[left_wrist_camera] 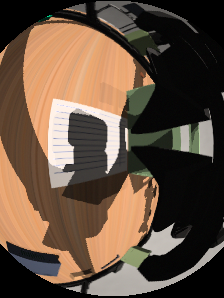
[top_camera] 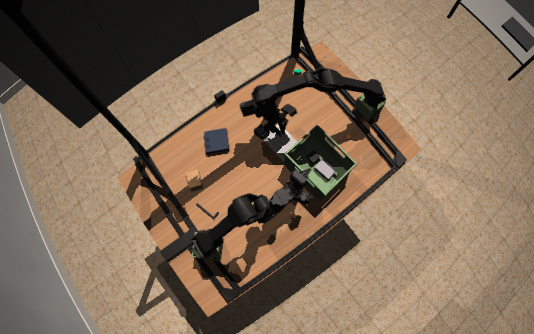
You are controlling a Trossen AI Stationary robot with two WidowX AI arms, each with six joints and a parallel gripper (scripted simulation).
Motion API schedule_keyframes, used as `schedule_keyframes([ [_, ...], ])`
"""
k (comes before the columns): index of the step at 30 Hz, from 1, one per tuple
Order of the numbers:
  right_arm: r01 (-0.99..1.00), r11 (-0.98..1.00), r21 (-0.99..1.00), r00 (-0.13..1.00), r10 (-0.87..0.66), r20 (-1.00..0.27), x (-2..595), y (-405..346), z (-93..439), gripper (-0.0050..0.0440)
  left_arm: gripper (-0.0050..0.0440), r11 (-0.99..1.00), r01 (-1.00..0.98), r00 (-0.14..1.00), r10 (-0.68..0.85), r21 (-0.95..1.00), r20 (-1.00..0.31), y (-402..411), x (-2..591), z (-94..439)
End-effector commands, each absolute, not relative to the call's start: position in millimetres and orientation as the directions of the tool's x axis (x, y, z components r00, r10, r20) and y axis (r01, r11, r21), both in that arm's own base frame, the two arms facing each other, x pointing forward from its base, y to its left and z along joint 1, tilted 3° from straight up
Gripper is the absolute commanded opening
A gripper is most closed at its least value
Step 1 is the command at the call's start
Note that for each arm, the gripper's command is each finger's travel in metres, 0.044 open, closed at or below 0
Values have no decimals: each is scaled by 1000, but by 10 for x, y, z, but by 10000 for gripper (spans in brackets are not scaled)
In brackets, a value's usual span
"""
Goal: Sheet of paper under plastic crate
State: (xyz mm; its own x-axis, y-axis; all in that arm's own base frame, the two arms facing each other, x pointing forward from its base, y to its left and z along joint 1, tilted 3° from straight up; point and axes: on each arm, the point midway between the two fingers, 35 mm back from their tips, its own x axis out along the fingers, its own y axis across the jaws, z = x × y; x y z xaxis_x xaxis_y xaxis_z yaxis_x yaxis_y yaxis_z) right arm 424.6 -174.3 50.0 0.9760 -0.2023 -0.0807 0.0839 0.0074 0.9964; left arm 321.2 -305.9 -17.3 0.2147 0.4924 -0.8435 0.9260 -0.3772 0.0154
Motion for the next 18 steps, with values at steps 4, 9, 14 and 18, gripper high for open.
schedule_keyframes([
  [4, 80, 4, 997, 976, -203, -77, 4245, -1744, 510, 6, 60, -382, 924, 215, 497, 10, -841, -3053, 3211, -180],
  [9, 80, 4, 997, 976, -203, -77, 4245, -1744, 510, 6, 60, -382, 924, 215, 497, 10, -841, -3053, 3211, -180],
  [14, 91, 6, 996, 975, -203, -88, 4271, -1753, 524, 0, 60, -382, 924, 215, 497, 10, -841, -3053, 3211, -180],
  [18, 113, 4, 994, 973, -204, -110, 4313, -1766, 561, 0, 60, -382, 924, 215, 497, 10, -841, -3053, 3211, -180],
])
